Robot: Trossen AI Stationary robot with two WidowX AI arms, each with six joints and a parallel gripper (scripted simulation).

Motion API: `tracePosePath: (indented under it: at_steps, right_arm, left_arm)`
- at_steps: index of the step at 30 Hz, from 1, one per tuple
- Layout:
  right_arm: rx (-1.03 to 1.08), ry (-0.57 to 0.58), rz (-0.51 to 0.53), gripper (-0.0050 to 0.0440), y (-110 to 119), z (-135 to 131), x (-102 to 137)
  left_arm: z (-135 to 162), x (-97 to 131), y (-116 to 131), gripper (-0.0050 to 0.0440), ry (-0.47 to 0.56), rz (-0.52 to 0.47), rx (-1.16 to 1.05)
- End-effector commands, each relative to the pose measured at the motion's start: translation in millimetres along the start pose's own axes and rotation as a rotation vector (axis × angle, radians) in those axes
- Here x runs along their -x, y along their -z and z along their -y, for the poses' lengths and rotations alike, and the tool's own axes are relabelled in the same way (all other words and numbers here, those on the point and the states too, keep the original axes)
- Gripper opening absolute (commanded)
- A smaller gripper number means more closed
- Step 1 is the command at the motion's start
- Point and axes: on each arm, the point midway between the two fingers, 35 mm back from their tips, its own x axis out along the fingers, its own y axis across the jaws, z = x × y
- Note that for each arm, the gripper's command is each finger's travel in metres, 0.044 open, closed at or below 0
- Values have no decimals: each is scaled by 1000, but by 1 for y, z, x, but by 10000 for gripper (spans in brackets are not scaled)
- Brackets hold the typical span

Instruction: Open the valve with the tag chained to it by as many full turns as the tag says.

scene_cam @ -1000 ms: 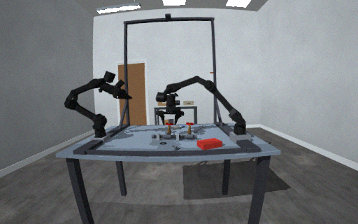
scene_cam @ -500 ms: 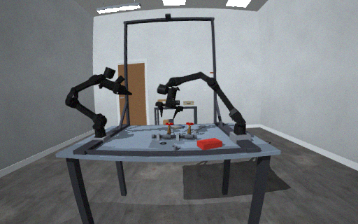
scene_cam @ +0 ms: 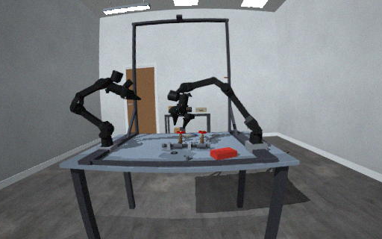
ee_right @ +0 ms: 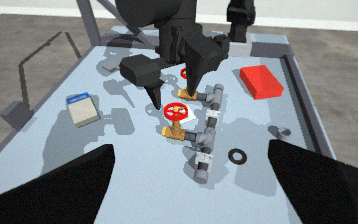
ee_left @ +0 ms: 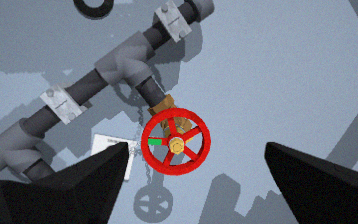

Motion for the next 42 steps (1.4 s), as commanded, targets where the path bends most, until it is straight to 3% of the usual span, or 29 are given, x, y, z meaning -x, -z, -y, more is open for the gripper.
tracePosePath:
  at_steps: [1, 42]
  right_arm:
    - [4, -3, 20, 400, -8, -1, 4]
    - [3, -3, 13, 400, -5, -1, 3]
  left_arm:
    - [5, 11, -4, 391, 25, 8, -161]
    - [2, 6, 2, 391, 15, -41, -1928]
